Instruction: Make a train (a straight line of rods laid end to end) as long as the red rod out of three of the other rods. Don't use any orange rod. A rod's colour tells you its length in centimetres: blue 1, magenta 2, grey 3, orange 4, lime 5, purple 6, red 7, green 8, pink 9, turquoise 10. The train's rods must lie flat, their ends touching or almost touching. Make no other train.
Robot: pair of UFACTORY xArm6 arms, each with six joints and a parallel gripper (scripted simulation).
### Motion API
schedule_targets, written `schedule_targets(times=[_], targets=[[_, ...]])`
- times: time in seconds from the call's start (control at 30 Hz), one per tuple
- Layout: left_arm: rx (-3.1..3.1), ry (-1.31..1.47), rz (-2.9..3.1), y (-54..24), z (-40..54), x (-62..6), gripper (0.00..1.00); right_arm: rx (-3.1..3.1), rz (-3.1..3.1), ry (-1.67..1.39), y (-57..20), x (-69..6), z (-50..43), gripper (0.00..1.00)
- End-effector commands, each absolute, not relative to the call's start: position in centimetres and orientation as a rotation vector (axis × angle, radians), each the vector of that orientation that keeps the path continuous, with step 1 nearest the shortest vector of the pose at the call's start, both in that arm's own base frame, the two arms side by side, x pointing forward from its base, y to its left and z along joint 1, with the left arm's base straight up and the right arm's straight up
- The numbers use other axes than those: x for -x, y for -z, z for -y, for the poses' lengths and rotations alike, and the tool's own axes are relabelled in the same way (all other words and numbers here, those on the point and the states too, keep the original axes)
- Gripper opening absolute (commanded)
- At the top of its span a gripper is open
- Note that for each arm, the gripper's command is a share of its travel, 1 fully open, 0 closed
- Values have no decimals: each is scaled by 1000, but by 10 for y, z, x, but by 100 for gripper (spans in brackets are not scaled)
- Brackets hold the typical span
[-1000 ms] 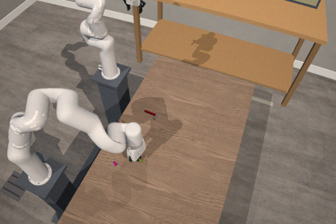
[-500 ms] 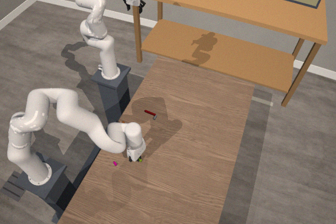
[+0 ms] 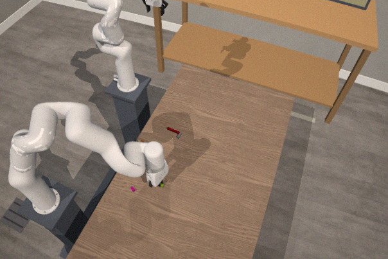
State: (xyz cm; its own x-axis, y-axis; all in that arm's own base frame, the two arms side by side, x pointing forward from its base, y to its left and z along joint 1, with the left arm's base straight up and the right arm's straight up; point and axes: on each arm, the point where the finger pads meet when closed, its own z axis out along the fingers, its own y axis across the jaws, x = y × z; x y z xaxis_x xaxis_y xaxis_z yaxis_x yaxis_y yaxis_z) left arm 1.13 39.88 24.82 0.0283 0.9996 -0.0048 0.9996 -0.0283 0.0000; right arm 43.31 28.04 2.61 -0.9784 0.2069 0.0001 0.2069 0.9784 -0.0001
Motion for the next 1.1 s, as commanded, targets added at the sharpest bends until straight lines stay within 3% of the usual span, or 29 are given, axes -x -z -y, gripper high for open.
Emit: schedule_targets(times=[0.0, 1.07], targets=[[-2253, 0, -2190, -250, -400, -11, 100, 327, 3129, 5, -28, -435, -281, 6], [-2253, 0, -2190, -250, -400, -11, 100, 327, 3129, 5, -28, -432, -282, 6]])
